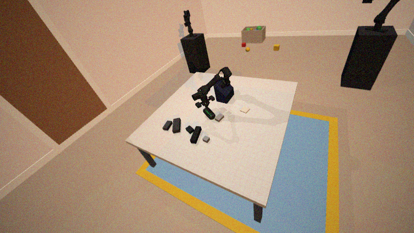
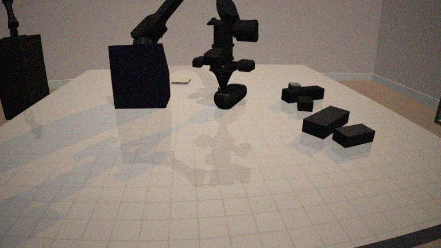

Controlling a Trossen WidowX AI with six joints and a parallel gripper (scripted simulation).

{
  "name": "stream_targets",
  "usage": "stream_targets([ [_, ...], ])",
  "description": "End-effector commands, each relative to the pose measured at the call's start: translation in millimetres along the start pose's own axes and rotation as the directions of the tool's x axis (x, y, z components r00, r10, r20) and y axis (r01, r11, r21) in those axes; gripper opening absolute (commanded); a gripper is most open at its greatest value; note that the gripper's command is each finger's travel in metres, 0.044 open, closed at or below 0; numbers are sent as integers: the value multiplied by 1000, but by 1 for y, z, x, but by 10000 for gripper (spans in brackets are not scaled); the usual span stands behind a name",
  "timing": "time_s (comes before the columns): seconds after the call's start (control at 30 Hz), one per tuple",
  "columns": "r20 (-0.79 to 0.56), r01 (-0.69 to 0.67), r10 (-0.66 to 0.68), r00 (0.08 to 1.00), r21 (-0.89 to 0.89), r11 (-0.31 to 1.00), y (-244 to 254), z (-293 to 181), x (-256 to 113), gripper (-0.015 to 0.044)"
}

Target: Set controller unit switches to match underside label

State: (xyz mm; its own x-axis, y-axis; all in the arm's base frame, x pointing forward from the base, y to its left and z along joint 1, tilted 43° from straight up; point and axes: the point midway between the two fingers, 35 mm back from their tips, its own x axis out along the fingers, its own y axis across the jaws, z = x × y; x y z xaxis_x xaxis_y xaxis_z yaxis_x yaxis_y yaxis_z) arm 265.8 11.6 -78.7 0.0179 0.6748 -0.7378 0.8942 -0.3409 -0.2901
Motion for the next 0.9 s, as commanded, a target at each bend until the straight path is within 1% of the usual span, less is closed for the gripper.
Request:
stream_targets([
  [0.0, -2, 5, -5, 1000, 11, 1000, -2, 1, 6, 0],
  [0.27, -2, 5, -5, 1000, 11, 1000, -3, 1, 15, 0],
  [0.87, -2, 5, -5, 1000, 11, 1000, -3, 1, 15, 0],
])
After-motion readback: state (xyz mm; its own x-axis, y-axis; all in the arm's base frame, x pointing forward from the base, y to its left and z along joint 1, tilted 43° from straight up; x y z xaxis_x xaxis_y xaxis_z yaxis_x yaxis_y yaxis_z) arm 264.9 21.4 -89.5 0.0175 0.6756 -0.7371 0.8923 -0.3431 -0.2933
